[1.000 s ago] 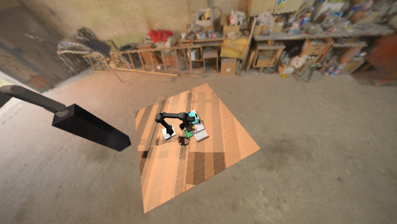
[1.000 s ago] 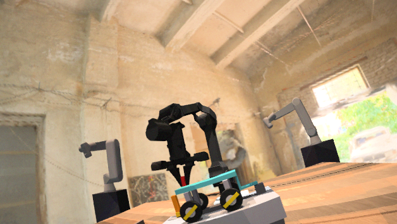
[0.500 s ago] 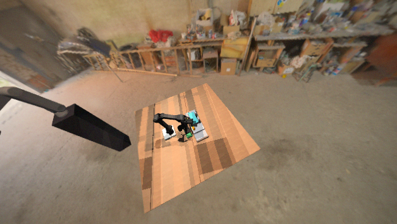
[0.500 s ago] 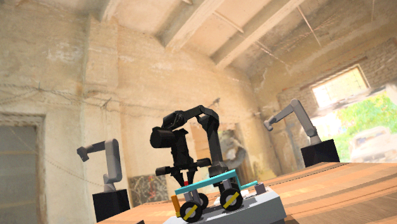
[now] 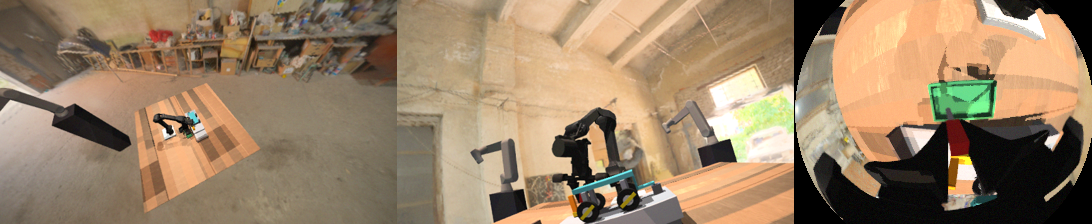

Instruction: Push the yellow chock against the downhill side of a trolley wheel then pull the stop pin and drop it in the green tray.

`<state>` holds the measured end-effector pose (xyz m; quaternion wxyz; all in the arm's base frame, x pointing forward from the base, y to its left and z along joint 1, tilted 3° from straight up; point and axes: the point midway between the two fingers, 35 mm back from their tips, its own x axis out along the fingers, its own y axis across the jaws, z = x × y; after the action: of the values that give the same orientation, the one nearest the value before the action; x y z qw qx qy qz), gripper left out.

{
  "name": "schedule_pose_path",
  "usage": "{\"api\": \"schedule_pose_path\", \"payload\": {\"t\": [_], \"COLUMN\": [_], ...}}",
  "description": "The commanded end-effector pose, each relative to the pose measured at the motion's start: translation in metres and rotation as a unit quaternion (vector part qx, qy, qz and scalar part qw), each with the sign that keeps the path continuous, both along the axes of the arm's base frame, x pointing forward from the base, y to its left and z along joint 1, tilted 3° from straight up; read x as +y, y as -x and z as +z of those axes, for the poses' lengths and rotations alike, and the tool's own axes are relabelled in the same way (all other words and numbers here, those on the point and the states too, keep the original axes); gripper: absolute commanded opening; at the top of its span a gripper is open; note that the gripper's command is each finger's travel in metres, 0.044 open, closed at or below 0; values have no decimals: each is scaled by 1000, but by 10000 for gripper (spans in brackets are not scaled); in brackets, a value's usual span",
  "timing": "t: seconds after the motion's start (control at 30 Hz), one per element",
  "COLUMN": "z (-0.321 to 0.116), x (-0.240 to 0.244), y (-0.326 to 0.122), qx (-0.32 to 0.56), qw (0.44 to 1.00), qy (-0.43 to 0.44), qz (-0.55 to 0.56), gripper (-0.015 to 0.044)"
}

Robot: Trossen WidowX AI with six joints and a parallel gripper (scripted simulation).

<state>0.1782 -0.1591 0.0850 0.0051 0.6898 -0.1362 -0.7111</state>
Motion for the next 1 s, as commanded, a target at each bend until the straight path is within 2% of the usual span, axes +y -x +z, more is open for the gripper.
{"api": "schedule_pose_path", "payload": {"t": [0.0, 0.3, 0.53, 0.97], "z": [-12, -29, -29, -31], "x": [-6, -14, -11, -3], "y": [3, 7, 6, 3], "qx": [5, 5, 5, 5], "qw": [1000, 1000, 1000, 1000], "qy": [3, 3, 3, 3], "qz": [1, 1, 1, 1], "gripper": [0, 0, 184, 190]}}
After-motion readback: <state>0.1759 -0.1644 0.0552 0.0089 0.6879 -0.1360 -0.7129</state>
